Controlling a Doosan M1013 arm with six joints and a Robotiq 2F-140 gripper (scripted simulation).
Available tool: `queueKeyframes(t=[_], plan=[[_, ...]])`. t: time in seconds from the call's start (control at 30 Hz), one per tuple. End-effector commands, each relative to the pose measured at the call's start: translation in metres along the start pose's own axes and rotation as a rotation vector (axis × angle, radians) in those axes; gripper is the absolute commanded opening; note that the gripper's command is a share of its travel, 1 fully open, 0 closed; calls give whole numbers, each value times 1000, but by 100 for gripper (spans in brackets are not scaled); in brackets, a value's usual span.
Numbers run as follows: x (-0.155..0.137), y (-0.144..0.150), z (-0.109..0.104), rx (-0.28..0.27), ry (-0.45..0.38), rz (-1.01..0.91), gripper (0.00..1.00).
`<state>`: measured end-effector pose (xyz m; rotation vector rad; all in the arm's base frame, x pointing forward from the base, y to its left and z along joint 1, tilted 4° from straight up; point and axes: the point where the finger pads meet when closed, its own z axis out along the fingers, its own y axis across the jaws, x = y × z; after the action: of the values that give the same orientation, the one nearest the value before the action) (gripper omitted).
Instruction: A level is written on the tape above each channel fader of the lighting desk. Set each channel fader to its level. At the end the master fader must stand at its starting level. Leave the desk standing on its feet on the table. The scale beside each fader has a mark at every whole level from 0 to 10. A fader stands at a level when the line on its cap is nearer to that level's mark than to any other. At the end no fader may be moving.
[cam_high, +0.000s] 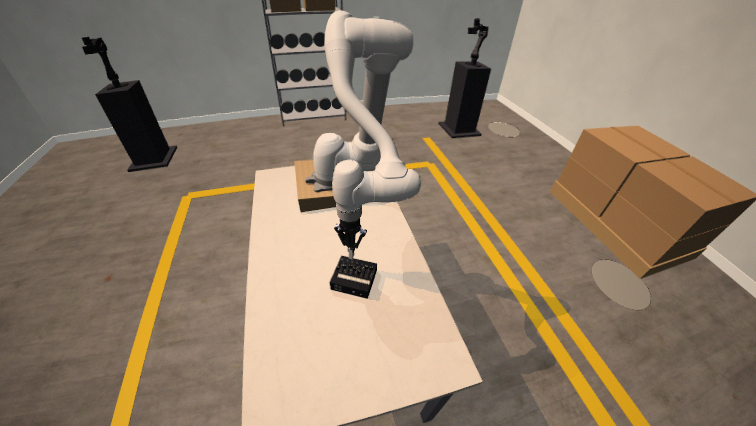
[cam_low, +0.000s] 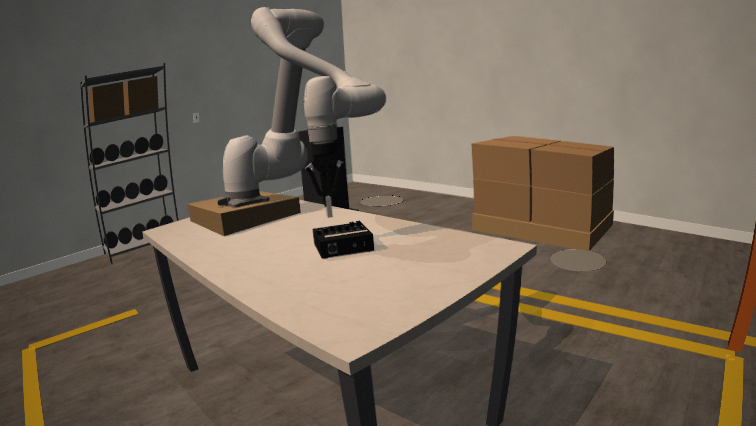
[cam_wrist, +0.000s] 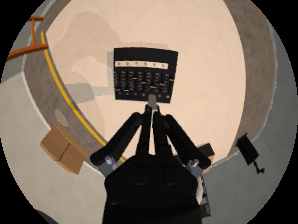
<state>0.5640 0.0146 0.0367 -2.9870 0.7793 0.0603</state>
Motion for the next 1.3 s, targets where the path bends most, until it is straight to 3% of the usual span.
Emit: queueKeyframes(t=[0.0, 1.27], plan=[[0, 0, 2, 0, 0, 0, 0], [0, 0, 19, 0, 0, 0, 0]])
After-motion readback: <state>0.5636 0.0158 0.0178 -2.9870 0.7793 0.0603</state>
